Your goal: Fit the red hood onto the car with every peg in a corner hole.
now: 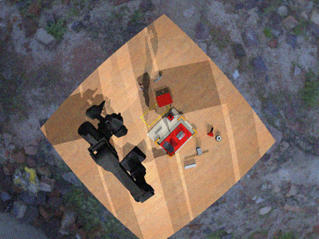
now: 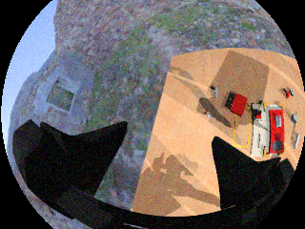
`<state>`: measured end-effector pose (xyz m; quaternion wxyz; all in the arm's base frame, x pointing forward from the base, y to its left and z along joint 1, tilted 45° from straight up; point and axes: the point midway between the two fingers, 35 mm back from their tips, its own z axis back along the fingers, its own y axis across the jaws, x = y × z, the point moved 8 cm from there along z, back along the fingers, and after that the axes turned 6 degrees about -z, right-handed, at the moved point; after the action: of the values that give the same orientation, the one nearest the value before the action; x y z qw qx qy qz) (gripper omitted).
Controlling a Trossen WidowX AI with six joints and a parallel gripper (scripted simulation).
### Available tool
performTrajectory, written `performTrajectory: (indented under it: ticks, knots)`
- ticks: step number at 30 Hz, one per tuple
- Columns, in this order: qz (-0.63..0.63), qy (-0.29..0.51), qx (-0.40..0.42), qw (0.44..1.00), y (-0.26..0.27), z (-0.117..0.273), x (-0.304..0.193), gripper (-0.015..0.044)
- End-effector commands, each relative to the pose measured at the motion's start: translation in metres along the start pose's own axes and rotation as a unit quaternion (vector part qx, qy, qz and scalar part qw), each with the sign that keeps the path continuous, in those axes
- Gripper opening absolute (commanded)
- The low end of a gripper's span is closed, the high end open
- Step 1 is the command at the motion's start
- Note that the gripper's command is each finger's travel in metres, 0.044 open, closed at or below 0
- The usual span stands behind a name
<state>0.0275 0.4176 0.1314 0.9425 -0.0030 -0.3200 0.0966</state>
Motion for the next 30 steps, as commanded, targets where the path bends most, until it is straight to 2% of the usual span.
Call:
performTrajectory:
  ticks: [1, 8, 14, 24, 30]
  knots:
    - [-0.012, 0.005, -0.049, 0.999, -0.006, -0.042, 0.025, 0.0440]
    - [-0.037, 0.030, -0.149, 0.988, -0.035, -0.127, 0.071, 0.0440]
    - [-0.067, 0.078, -0.224, 0.969, -0.081, -0.191, 0.099, 0.0440]
    - [-0.097, 0.142, -0.333, 0.927, -0.172, -0.290, 0.129, 0.0440]
    - [-0.111, 0.187, -0.387, 0.896, -0.233, -0.341, 0.125, 0.0440]
